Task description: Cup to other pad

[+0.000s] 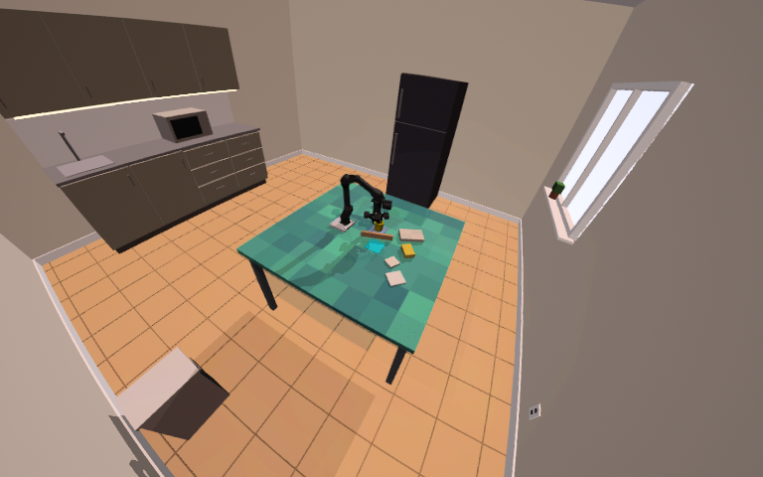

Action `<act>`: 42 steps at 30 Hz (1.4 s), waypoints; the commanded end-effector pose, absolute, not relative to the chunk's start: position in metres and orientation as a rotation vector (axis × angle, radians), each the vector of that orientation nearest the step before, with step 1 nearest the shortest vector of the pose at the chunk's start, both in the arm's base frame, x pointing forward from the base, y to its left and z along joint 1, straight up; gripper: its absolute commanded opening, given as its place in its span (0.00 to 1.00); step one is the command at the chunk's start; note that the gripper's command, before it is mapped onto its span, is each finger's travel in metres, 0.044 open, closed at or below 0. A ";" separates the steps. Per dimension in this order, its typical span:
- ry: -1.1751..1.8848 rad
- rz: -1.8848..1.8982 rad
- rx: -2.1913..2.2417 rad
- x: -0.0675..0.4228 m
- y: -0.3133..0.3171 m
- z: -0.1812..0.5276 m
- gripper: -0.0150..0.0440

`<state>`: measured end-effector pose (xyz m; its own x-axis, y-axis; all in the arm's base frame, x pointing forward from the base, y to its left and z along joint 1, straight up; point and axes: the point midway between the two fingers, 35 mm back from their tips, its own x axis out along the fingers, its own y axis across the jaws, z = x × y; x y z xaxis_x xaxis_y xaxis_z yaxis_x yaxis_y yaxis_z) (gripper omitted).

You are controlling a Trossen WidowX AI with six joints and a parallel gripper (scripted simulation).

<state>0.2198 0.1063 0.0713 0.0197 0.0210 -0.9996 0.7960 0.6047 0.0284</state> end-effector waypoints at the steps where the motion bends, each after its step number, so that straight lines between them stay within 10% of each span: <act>1: 1.440 -0.705 0.737 0.218 0.105 0.064 0.54; 42: 1.442 -0.700 0.737 0.219 0.106 0.069 0.25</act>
<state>0.2166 0.1048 0.0613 0.0065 0.0147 -0.9999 0.7963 0.6047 0.0140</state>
